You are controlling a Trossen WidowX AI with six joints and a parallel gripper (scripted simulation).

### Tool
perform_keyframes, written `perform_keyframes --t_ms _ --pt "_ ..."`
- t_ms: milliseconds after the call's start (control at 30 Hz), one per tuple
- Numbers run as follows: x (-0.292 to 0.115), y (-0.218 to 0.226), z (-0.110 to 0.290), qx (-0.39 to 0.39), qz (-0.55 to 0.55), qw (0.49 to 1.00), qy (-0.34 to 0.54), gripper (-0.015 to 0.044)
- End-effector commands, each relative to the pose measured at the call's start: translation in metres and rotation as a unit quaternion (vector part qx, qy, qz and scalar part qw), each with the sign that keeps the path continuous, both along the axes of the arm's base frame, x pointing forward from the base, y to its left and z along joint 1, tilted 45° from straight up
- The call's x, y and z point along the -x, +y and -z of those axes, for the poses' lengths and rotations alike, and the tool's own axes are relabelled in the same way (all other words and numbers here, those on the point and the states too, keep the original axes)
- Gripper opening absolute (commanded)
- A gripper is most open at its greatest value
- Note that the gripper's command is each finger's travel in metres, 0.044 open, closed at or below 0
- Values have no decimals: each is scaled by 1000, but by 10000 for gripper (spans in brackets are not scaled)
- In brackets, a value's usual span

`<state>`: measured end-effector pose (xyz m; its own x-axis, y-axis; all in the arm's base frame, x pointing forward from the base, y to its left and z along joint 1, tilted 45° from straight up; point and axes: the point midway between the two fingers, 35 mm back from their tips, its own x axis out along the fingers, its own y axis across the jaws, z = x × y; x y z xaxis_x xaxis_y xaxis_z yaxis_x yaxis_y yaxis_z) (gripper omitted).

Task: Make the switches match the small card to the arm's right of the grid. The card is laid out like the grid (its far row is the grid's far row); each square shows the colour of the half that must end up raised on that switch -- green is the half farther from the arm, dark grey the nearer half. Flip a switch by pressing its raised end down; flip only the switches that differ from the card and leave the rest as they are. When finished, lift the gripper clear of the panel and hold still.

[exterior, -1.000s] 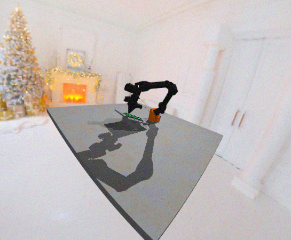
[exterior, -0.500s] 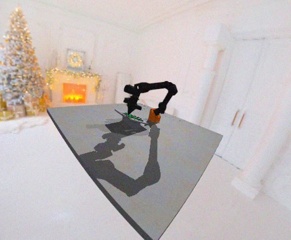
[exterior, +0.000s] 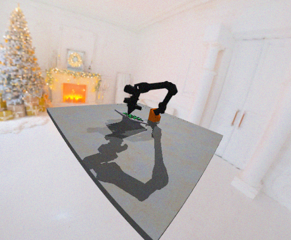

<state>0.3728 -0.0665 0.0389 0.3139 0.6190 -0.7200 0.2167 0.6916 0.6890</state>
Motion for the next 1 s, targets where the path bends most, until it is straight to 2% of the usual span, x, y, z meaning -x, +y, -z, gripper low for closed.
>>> perform_keyframes --t_ms 0,967 --pt "-1 1 0 -3 2 1000 0 0" --pt "-2 3 3 -3 2 1000 0 0"
